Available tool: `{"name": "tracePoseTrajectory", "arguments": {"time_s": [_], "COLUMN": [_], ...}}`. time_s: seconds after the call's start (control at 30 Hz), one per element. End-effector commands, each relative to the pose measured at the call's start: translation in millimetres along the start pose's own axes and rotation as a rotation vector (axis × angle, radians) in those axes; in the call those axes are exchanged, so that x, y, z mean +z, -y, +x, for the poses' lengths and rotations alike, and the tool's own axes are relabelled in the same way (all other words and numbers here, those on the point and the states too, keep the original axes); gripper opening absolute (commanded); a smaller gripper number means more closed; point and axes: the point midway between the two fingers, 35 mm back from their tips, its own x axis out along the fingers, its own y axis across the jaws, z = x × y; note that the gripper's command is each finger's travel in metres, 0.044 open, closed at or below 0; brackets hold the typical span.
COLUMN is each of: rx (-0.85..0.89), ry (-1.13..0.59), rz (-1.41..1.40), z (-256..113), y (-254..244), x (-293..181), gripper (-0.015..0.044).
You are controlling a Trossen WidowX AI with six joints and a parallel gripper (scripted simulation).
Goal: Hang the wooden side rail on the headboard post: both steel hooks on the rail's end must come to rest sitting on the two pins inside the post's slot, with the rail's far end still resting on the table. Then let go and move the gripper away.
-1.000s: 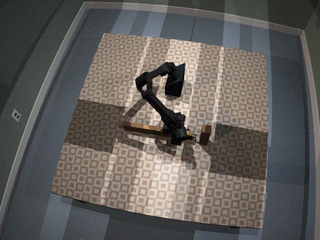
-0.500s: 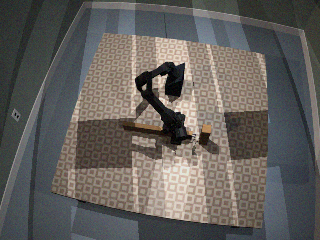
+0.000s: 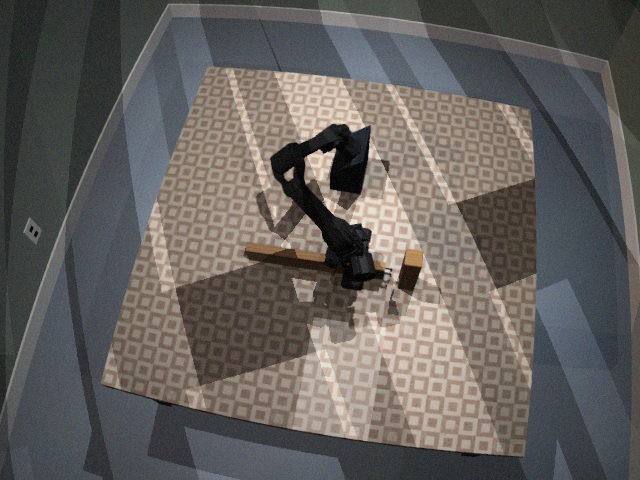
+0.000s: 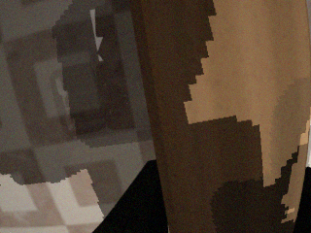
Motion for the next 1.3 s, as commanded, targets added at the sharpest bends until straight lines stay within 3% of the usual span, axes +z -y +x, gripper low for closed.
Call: {"name": "tracePoseTrajectory", "arguments": {"time_s": [0.0, 1.27], "rx": [0.016, 0.016], "ry": [-0.004, -0.004], "rz": [0.008, 0.008], "z": [-6.5, -12.9], "y": [-3.7, -3.7], "x": [-1.6, -1.6], "gripper": [0.0000, 0.0000]}}
